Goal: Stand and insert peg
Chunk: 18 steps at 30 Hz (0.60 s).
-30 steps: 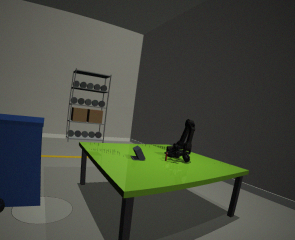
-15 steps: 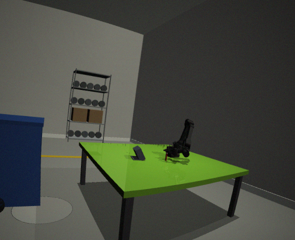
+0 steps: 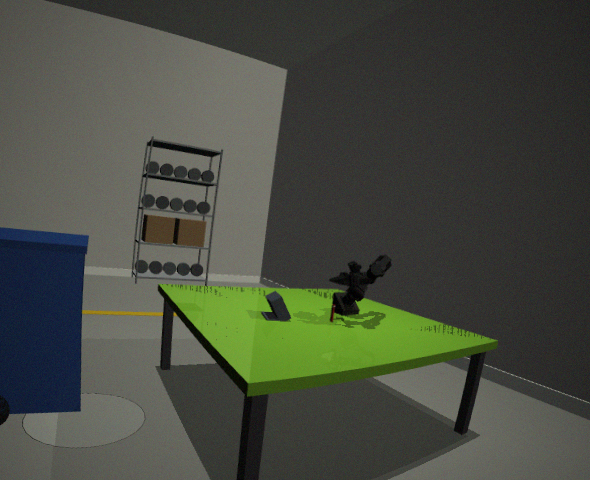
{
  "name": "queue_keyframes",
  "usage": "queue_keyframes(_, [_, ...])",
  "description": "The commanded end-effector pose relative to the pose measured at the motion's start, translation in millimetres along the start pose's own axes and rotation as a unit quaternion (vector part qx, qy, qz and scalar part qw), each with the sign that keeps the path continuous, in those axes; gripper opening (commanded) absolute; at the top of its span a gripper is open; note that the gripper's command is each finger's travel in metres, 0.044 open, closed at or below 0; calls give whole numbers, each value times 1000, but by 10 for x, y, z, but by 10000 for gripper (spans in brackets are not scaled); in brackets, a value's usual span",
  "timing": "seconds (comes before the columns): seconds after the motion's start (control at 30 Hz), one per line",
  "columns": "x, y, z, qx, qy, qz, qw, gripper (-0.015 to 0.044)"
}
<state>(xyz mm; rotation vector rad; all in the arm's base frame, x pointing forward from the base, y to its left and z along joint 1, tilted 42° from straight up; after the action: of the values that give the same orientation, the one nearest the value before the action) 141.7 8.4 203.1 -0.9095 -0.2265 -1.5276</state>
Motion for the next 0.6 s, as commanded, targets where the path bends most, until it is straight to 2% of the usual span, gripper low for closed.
queue_keyframes(0.0, [224,-177,-29,37,-19,-29,999,440])
queue_keyframes(0.23, [248,-200,-31,37,-32,-29,998,440])
queue_keyframes(0.57, [142,-82,-4,-25,-142,76,987,440])
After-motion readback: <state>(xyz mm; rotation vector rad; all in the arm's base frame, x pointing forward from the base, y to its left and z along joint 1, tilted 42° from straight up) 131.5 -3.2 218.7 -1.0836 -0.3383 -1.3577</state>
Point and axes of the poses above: the point midway between the two fingers, 35 mm back from their tips, its own y axis out along the fingers, its own z axis across the jaws, x = y × z, the point moved 5 cm from there along -y, back along the fingers, and after that the axes turned 2 degrees about -y, right-handed, at the moved point
